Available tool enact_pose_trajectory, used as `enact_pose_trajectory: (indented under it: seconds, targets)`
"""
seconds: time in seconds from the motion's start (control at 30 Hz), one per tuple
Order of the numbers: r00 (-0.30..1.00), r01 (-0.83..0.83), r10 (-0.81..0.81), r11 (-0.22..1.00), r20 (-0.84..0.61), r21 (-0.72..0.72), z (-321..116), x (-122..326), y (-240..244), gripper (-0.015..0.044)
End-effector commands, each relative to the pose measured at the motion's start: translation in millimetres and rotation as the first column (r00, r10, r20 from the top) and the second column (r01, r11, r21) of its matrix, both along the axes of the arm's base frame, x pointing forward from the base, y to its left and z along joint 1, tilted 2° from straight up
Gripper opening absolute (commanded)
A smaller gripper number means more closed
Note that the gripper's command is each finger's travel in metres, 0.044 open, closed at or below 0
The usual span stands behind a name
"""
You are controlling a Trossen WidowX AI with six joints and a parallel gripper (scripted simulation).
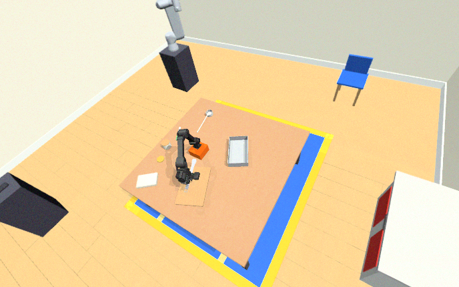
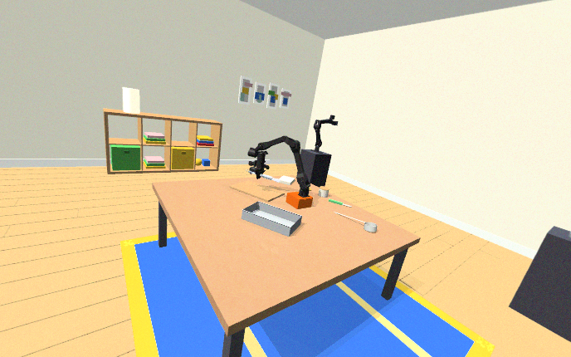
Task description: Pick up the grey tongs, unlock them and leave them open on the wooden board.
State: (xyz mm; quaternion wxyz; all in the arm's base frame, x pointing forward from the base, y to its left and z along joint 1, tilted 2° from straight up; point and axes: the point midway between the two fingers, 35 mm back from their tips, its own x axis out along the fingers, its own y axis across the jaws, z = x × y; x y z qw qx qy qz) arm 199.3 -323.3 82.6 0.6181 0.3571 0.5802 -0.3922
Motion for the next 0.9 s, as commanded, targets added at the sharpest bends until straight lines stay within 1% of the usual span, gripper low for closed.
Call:
enact_pose_trajectory:
  seconds: [0.0, 0.87]
  targets:
    - [1.0, 0.001, -0.001, 1.0, -0.001, 0.008, -8.8, -0.2, 0.6, -0.015]
    - [1.0, 0.001, -0.001, 1.0, -0.002, 0.008, -51.0, -2.0, 1.9, -0.015]
